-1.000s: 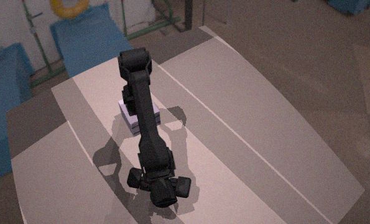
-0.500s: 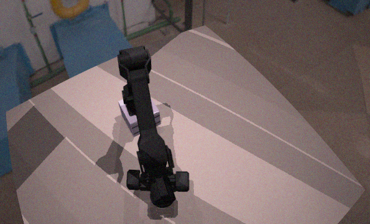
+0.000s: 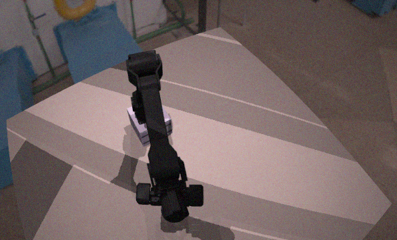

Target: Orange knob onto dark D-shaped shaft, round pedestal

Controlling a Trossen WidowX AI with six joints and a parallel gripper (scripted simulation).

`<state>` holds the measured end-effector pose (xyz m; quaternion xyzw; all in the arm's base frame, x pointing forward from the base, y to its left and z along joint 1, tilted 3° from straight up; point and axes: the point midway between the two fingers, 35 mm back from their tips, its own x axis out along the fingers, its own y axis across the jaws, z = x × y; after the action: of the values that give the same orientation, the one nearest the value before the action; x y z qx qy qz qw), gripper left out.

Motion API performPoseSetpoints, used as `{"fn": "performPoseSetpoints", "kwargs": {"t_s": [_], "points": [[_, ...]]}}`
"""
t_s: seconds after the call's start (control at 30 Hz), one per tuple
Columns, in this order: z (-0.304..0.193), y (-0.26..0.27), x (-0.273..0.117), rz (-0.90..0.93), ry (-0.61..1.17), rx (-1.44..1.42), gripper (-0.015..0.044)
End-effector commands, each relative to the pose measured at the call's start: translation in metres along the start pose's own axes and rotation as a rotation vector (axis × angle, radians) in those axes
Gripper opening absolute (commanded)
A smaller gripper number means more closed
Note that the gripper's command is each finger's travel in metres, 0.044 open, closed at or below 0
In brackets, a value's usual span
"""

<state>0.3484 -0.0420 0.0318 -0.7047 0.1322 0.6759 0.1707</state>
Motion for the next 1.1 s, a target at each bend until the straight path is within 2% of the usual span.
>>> {"fn": "performPoseSetpoints", "kwargs": {"t_s": [0.0,1.07], "points": [[-0.0044,-0.0028,-0.0026,-0.004,0.007,-0.003,0.0],[-0.0014,-0.0011,-0.0033,-0.004,0.007,-0.003,0.0]]}}
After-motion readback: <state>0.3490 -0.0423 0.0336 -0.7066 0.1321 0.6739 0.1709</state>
